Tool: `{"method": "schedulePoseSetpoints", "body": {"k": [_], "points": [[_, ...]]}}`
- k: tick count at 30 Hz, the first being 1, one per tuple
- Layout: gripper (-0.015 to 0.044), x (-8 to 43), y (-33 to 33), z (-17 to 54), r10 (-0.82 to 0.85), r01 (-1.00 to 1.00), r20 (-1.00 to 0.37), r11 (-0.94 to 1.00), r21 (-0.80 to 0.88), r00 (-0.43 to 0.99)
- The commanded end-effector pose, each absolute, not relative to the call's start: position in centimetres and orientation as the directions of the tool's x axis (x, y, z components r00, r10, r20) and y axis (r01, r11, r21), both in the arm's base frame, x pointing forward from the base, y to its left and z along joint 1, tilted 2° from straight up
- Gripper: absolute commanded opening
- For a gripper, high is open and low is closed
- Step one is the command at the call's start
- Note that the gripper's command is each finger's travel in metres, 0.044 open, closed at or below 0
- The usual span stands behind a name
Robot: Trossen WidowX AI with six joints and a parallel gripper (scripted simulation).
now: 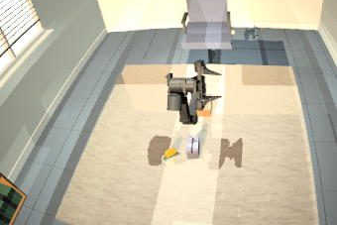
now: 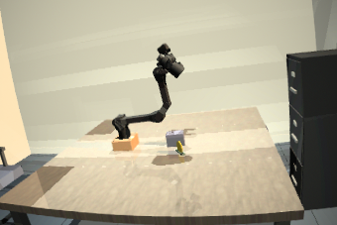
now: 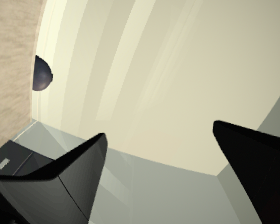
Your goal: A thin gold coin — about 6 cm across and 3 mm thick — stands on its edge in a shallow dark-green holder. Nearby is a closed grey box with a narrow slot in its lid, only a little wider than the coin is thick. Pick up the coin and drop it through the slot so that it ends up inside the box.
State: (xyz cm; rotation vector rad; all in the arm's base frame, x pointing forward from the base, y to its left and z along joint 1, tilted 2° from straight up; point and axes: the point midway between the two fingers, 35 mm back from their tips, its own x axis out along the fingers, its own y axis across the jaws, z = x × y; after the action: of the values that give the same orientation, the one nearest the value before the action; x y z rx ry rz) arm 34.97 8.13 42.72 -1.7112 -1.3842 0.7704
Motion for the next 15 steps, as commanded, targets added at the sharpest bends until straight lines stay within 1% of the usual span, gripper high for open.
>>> {"method": "schedulePoseSetpoints", "body": {"k": [1,6,9,12,15], "points": [[0.0374,34.9,8.1,42.8,0.974,0.501,0.022,-0.096,-0.86,0.224],[0.0242,33.9,5.9,45.5,0.944,0.597,0.067,-0.149,-0.789,0.323],[0.0164,32.6,3.4,47.8,0.902,0.678,0.105,-0.233,-0.698,0.418],[0.0161,31.0,1.9,50.6,0.854,0.744,0.17,-0.31,-0.592,0.491],[0.0161,28.6,-0.2,53.3,0.789,0.781,0.229,-0.433,-0.45,0.57]]}}
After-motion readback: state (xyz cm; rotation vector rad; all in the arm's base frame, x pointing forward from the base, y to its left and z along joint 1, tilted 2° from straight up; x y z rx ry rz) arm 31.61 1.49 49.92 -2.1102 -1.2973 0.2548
